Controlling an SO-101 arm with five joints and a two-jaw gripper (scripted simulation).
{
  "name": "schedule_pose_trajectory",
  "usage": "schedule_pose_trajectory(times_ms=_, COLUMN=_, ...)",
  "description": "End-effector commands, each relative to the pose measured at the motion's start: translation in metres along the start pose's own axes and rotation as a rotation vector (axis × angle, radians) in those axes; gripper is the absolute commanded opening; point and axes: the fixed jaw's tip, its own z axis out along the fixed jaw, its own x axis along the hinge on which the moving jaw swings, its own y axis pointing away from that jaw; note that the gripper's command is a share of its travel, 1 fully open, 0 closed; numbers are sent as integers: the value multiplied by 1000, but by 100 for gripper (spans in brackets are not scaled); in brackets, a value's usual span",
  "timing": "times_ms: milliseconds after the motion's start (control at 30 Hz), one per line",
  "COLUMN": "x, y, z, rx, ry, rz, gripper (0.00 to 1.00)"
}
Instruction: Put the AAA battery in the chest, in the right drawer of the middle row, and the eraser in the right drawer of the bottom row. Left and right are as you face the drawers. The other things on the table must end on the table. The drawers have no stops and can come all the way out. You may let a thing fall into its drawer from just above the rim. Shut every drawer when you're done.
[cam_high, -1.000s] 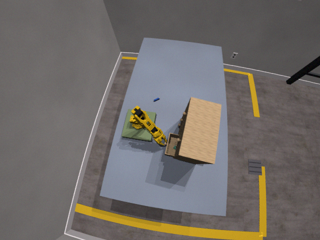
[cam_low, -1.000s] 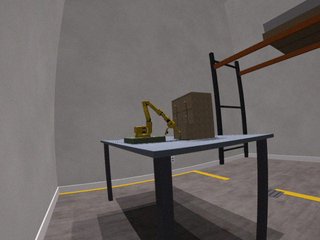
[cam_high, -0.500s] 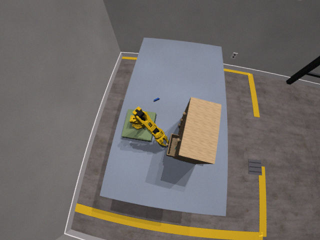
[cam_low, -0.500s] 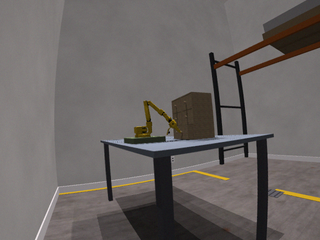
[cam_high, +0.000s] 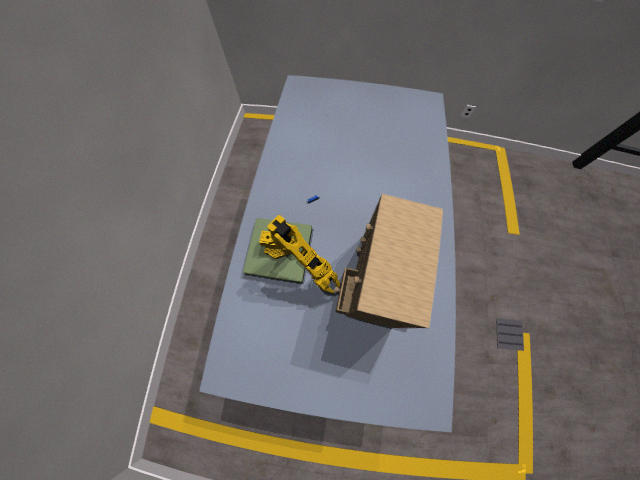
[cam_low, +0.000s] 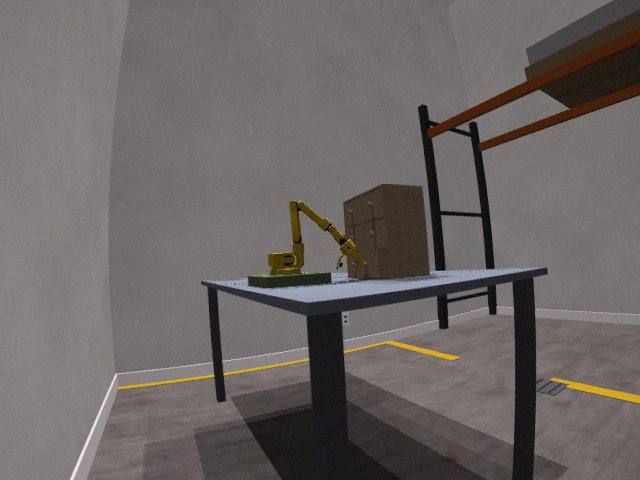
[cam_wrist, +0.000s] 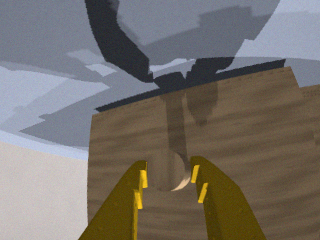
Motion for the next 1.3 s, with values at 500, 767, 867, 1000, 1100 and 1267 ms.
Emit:
schedule_pose_trajectory(times_ms=500, x=12, y=-11, z=8, rx=28, ry=2, rz=-20, gripper=0)
schedule_pose_trajectory(times_ms=767, x=17, y=-14, z=13, rx=35, ry=2, rz=-29, gripper=0)
schedule_pose_trajectory(times_ms=867, x=18, y=-15, z=14, rx=36, ry=2, rz=-31, gripper=0)
schedule_pose_trajectory(times_ms=1000, x=18, y=-15, z=14, rx=36, ry=2, rz=-31, gripper=0)
schedule_pose_trajectory(times_ms=1100, x=20, y=-16, z=15, rx=39, ry=2, rz=-34, gripper=0)
schedule_pose_trajectory(times_ms=1267, x=24, y=-18, z=18, rx=43, ry=2, rz=-38, gripper=0)
